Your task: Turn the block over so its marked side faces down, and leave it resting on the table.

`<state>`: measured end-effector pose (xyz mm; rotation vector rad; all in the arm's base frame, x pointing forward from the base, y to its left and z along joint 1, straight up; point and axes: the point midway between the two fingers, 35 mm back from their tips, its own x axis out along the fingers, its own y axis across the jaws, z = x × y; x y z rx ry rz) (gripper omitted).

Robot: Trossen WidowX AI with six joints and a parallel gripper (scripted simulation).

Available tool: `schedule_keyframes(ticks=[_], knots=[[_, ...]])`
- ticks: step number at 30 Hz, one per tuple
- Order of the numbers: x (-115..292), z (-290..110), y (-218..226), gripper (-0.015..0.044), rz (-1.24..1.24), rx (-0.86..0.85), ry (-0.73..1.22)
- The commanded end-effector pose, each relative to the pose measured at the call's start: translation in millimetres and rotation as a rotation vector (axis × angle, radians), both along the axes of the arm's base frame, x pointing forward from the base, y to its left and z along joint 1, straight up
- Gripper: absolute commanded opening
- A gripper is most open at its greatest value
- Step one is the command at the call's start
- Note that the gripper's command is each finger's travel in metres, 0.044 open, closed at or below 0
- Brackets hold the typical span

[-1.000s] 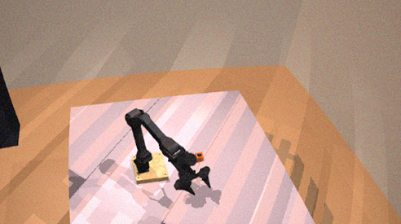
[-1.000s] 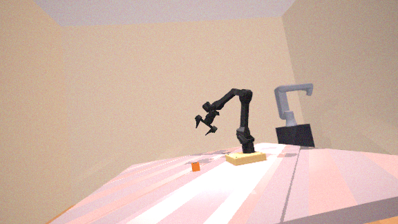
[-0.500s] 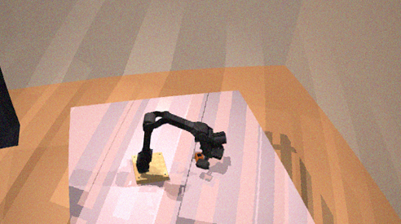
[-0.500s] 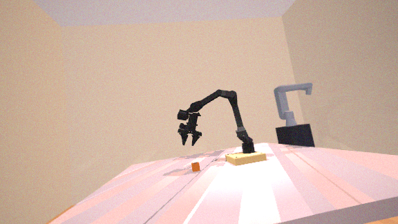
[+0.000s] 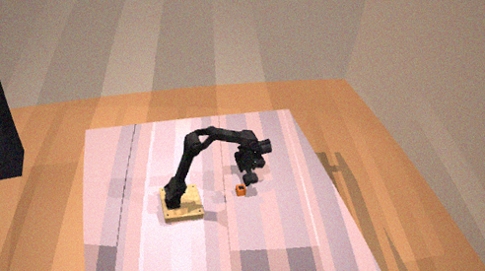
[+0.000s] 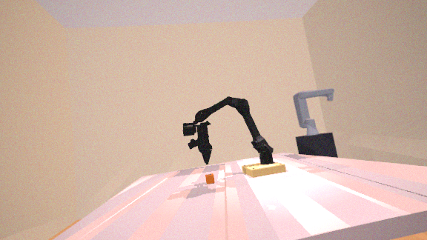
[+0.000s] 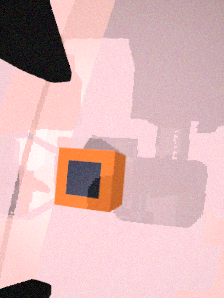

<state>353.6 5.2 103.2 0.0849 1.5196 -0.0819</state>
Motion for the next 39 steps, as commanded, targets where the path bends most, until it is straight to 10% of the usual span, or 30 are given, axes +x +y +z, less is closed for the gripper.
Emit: schedule_keyframes(ticks=[1, 34, 39], knots=[[-3, -26, 0, 0.044, 0.01, -0.005, 0.018], [-3, -76, 0, 0.044, 0.01, -0.005, 0.019], [-3, -76, 0, 0.0309, 0.01, -0.005, 0.019]])
